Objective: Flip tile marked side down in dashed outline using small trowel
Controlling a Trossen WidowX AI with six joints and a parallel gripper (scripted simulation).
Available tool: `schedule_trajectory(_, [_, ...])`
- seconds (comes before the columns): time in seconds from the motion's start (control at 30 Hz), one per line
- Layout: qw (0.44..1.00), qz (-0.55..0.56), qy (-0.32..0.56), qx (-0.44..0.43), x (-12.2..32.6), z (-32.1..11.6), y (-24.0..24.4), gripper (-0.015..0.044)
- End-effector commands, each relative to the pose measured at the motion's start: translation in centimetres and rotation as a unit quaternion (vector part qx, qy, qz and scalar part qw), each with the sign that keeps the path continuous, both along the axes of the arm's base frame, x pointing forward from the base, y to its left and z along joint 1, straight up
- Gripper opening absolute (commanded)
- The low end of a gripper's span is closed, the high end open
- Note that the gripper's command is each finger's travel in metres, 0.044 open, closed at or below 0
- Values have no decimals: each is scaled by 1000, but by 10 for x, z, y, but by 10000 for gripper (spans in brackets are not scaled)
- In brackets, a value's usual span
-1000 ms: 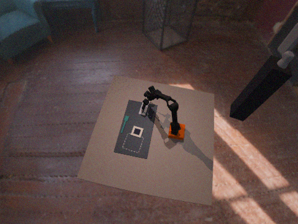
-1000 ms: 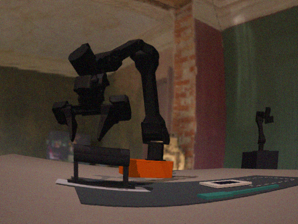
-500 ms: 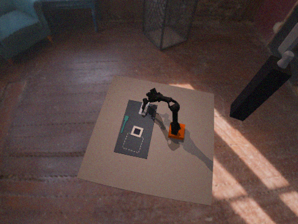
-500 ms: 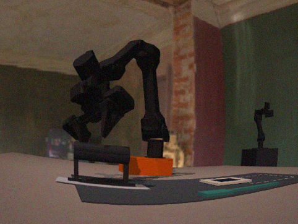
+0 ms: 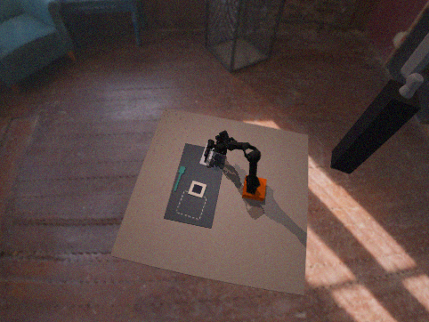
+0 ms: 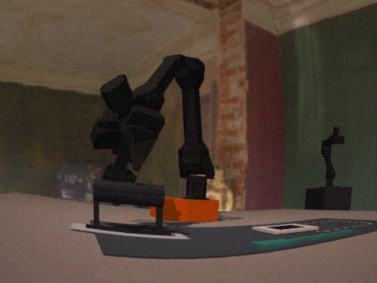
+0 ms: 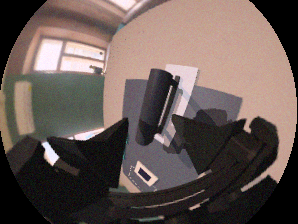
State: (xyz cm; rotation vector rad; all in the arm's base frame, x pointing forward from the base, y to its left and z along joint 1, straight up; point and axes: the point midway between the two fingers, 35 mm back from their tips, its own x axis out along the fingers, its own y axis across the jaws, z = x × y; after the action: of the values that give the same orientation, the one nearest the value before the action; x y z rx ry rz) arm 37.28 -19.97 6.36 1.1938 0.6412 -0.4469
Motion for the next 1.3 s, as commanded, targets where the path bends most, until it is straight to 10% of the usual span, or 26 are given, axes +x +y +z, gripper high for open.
schedule_trajectory(0.0, [998,-36,-13,51,-5,-2,7,300])
schedule_trajectory(1.27, [990,-76,-26,112,24,-30,15,300])
